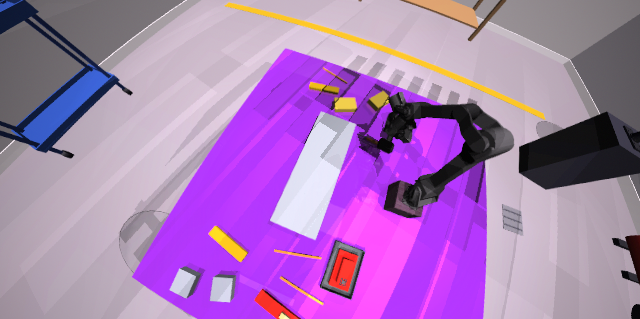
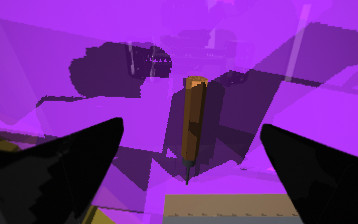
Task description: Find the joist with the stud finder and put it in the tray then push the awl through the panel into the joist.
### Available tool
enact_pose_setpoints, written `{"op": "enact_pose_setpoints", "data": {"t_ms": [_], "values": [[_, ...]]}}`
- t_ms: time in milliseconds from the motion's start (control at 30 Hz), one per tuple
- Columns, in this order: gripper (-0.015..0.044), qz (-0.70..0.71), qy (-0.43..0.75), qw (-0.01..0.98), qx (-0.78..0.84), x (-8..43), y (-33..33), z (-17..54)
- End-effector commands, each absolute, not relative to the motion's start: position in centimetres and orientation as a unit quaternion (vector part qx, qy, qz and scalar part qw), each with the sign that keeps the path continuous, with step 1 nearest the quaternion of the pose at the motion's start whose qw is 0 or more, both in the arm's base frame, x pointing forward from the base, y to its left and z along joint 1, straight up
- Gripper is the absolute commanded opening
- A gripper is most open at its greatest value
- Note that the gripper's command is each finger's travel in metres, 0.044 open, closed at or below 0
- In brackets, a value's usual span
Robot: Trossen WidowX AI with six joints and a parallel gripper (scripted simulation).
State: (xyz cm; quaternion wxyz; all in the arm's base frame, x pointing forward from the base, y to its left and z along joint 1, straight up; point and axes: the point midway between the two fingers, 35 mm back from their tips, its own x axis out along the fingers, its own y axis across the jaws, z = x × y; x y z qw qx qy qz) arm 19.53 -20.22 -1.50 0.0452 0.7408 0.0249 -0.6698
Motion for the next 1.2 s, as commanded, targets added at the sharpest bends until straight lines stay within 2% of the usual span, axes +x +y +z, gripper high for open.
{"op": "enact_pose_setpoints", "data": {"t_ms": [0,933,1167], "values": [[0.0440,-0.673,0.027,0.039,0.738,19.3,-19.9,-2.5],[0.0440,-0.673,0.027,0.039,0.738,19.3,-19.9,-6.1],[0.0256,-0.673,0.027,0.039,0.738,19.3,-19.9,-6.1]]}}
